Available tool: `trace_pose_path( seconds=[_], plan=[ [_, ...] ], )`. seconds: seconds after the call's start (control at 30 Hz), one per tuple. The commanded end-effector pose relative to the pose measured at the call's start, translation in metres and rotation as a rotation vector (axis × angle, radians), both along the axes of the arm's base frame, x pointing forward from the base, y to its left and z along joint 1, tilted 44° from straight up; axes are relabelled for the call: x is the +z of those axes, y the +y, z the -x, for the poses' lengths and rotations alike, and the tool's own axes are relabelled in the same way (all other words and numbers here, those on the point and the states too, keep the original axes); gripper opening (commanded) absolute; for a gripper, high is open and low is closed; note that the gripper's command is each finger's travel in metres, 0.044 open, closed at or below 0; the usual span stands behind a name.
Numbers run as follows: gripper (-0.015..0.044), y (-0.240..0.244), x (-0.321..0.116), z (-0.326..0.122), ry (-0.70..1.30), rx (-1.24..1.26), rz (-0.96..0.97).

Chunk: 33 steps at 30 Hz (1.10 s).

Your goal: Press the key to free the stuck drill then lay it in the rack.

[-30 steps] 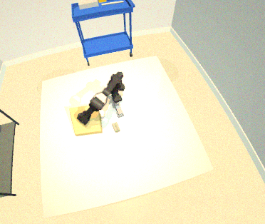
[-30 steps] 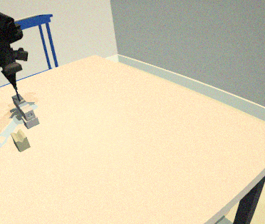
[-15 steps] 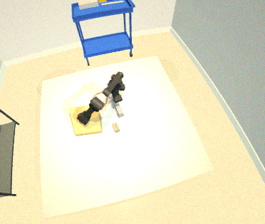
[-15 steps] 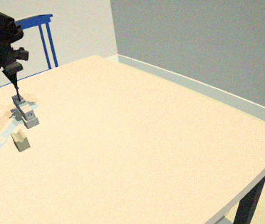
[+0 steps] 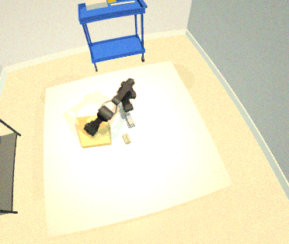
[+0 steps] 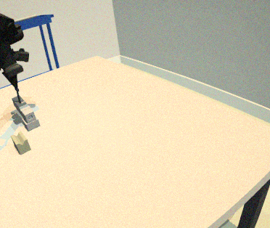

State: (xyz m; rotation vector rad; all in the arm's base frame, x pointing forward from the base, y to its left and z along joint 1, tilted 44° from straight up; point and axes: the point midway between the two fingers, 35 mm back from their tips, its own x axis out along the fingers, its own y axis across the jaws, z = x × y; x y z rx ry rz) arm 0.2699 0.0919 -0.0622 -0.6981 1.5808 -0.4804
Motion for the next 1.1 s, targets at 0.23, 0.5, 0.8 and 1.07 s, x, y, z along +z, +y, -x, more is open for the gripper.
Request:
trace_pose_path(
  seconds=[0.23,0.5,0.8,1.07],
  plan=[
    [0.0,-0.01,-0.01,0.007,0.017,-0.014,0.006],
    [0.0,-0.013,-0.011,0.008,0.017,-0.014,0.006],
    [0.0,-0.016,-0.014,0.009,0.017,-0.014,0.007],
    [0.0,-0.019,-0.017,0.009,0.017,-0.014,0.007]
  ],
)
